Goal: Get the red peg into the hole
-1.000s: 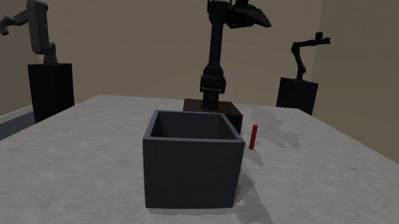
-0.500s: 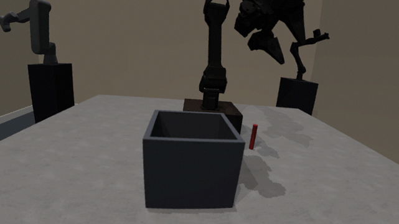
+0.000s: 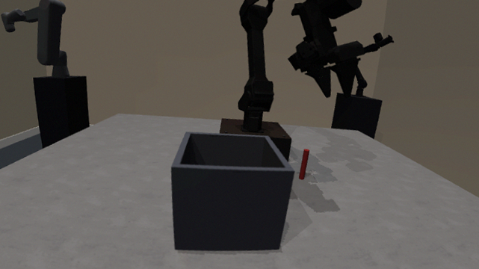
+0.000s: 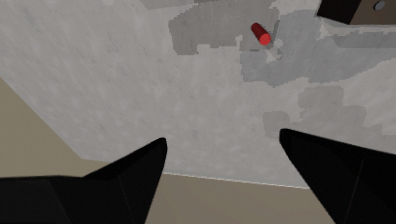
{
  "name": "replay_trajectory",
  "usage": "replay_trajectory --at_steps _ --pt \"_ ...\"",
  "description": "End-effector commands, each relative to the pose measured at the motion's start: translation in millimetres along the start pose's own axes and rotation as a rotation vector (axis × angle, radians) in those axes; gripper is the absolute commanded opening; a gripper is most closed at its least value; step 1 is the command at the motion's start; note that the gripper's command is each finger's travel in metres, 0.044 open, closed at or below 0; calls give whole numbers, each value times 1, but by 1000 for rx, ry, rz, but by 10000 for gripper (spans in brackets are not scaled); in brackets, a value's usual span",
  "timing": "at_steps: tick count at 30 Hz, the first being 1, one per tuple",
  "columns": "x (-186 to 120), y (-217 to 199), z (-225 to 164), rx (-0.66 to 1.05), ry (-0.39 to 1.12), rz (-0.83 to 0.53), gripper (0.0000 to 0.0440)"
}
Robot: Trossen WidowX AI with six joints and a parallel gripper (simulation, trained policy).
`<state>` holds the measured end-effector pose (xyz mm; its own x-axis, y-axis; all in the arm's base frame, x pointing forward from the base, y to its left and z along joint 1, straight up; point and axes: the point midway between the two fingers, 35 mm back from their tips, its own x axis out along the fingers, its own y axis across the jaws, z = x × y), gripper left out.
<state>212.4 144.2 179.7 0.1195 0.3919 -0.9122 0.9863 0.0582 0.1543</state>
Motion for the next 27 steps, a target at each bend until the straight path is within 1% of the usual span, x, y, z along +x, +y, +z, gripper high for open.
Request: replay_trajectory --at_steps 1,7,15,27 --pt "9 -15 3 15 -35 -55 409" --pt "26 -40 10 15 -107 -150 419" --pt "48 -62 23 -13 -202 -247 437" --pt "82 -77 50 -78 -320 -320 440"
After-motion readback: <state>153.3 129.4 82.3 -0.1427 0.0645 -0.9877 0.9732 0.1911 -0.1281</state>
